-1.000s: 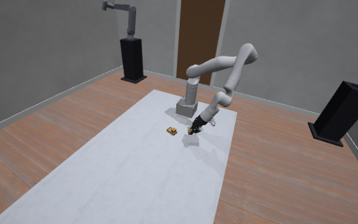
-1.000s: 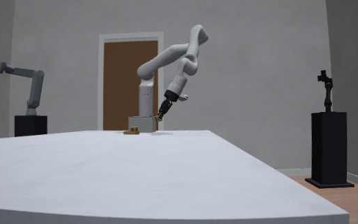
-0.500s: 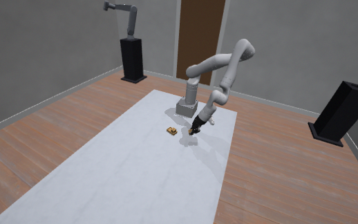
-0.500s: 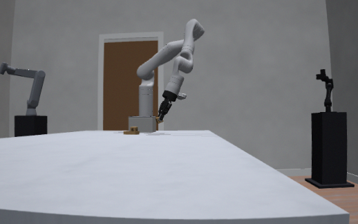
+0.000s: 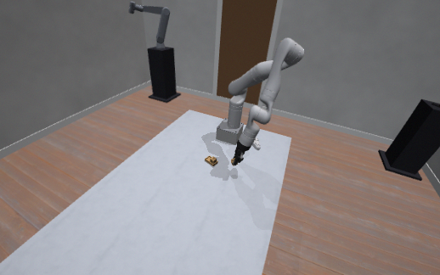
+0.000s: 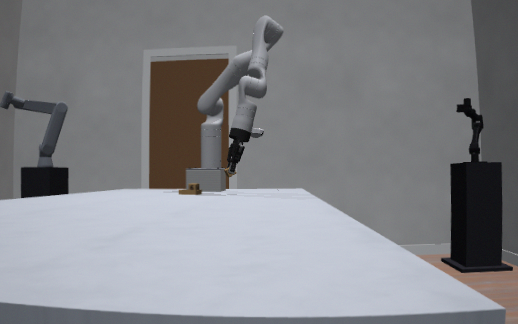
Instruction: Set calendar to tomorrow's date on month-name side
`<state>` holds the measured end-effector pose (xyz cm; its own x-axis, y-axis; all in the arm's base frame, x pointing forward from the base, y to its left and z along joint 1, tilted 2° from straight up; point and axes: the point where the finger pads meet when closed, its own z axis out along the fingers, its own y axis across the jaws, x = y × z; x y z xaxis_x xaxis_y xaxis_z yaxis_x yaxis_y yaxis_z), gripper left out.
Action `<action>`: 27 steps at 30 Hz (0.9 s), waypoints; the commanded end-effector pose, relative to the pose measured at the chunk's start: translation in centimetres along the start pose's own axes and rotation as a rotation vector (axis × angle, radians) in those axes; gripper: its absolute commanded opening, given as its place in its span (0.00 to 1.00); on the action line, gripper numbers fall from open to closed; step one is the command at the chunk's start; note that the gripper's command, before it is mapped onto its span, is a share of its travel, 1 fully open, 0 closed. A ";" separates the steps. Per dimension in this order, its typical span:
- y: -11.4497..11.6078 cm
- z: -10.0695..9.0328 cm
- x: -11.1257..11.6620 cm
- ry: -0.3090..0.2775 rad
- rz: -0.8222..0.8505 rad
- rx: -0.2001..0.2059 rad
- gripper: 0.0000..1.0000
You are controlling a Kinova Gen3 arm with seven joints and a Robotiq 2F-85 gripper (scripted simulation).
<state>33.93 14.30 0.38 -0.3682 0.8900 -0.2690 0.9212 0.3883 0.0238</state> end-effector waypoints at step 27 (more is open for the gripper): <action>-0.2 0.3 -0.5 0.200 0.013 0.013 0.26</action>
<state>33.20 14.86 -0.20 -0.4113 0.9067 -0.0937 0.9106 0.4132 0.0009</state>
